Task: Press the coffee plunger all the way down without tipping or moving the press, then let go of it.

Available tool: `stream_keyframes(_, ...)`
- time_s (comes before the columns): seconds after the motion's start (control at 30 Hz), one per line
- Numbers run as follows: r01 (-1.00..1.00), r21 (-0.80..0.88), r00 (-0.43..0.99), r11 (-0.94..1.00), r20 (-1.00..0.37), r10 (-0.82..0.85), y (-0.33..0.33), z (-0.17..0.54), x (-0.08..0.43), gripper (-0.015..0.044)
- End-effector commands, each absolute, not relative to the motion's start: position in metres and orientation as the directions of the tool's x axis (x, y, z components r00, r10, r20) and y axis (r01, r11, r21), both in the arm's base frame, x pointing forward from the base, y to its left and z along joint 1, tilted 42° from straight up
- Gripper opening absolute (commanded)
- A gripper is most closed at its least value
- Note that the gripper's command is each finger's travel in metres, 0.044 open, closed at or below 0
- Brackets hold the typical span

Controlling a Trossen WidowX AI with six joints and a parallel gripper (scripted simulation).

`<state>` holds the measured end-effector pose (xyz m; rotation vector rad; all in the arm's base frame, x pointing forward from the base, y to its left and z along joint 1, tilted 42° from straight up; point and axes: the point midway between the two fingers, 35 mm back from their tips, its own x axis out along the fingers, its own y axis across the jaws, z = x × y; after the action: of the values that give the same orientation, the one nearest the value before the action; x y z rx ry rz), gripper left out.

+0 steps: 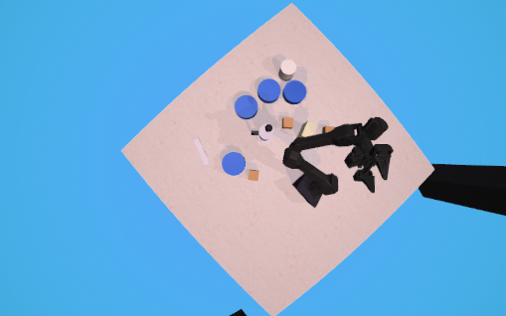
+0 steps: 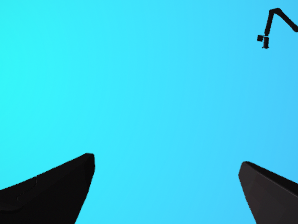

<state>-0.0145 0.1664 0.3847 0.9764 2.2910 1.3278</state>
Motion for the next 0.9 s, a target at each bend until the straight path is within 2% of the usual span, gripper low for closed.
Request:
stream_keyframes(0.0,0.397,0.855,-0.719,0.334,0.063,0.692,0.166,0.385,-0.015,0.0426)
stream_keyframes(0.2,0.318,0.892,-0.791,0.322,0.063,0.608,0.149,0.389,-0.041,0.044)
stream_keyframes(0.53,0.144,0.964,-0.936,0.222,0.06,0.348,0.103,0.398,-0.092,0.044)
stream_keyframes(0.67,0.092,0.977,-0.981,0.193,0.056,0.188,0.073,0.402,-0.114,0.044)
stream_keyframes(0.87,0.023,0.999,-0.997,0.045,0.026,-0.072,0.016,0.405,-0.137,0.044)
